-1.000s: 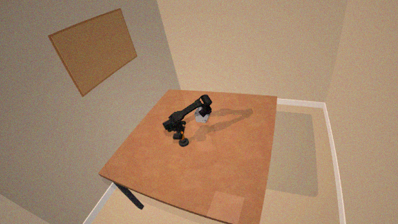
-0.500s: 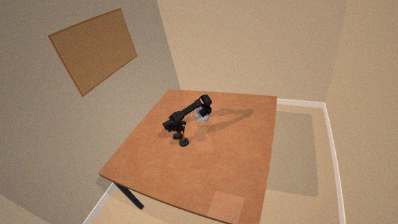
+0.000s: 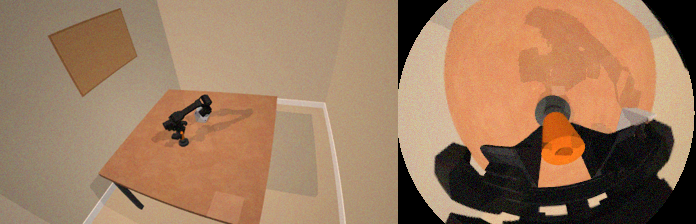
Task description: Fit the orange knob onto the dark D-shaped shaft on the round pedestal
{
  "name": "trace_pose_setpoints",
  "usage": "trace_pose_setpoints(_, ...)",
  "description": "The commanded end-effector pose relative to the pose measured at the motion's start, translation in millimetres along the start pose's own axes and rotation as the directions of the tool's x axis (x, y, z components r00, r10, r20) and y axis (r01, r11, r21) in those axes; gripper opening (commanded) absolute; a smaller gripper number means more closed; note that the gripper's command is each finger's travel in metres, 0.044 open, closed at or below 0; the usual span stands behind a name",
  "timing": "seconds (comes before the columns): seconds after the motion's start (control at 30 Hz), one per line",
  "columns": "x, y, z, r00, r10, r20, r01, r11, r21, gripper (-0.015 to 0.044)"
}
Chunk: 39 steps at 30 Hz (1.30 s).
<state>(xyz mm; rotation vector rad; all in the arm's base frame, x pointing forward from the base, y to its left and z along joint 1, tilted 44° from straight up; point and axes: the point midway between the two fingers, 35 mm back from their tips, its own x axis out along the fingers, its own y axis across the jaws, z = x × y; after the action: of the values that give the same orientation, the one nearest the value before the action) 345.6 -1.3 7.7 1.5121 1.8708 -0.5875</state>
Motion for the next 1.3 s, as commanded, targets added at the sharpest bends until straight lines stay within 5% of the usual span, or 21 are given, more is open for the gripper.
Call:
trace_pose_setpoints(0.0,0.1,1.1,1.0,1.000,0.002,0.001,-0.002,0.998,0.058,0.0000)
trace_pose_setpoints(1.27,2.9,-2.3,2.0,1.000,0.002,0.001,-0.002,0.998,0.058,0.0000)
